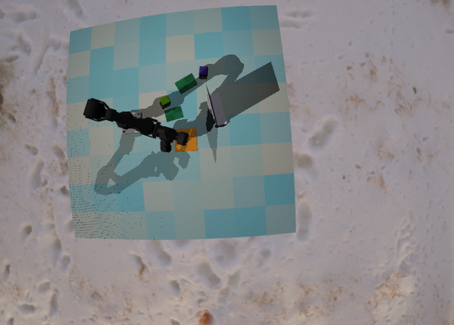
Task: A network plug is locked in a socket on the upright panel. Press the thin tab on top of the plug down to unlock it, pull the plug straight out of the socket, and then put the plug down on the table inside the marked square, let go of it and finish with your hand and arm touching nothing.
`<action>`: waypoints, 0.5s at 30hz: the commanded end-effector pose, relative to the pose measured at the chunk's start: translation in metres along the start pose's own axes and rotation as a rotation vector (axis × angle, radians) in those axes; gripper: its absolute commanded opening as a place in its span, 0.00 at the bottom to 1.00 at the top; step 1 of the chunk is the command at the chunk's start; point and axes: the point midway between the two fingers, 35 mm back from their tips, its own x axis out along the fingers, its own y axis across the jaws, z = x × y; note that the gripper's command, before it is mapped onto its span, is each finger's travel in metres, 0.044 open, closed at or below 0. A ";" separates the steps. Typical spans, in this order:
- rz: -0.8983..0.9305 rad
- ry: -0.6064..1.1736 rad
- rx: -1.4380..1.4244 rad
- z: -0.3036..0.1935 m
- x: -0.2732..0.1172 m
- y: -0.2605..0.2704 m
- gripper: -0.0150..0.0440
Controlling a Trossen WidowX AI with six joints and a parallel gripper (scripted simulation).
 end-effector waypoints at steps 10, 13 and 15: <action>0.005 -0.001 0.001 0.000 -0.012 0.002 0.52; 0.005 -0.001 0.001 0.000 -0.015 0.002 0.52; 0.005 -0.001 0.001 0.001 -0.017 0.002 0.52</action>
